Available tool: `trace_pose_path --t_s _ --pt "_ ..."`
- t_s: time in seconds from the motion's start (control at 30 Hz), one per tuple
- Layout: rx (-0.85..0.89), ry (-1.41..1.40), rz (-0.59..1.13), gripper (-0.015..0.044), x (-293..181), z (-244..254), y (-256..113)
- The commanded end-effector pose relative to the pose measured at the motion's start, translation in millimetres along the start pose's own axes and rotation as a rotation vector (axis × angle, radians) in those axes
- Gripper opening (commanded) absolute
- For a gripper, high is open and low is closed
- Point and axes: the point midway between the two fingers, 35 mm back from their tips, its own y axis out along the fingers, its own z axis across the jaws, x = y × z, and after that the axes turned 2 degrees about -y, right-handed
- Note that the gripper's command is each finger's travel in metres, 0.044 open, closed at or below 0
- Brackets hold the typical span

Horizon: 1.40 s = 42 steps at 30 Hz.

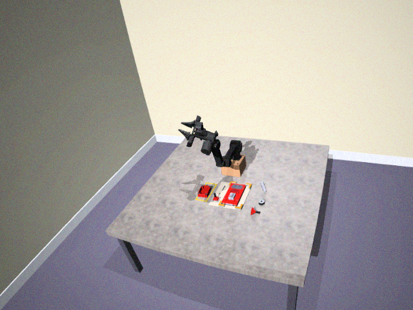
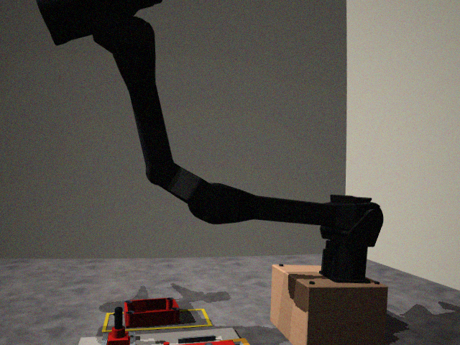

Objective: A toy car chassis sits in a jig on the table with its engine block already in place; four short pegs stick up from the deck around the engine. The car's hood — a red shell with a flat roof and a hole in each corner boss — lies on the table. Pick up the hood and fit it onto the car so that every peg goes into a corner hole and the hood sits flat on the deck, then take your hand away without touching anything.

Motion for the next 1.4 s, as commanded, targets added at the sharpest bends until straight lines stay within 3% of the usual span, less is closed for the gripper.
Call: trace_pose_path --t_s 0.0,0.03,0.4,0.87,1.1,1.37 --pt "0.0 0.0 0.0 0.0194 0.0 0.0 0.0" --pt "0.0 0.0 0.0 0.0168 0.0 0.0 0.0" --pt "-0.005 0.202 -0.105 0.044 60.2 -118.5 -32.9" --pt "-0.053 0.456 -0.217 0.044 62.0 -290.1 -57.2" --pt "-0.046 0.57 -0.204 0.044 16.0 -373.9 -50.5" --pt "0.007 0.679 -0.126 0.044 -63.3 -423.8 -22.4"
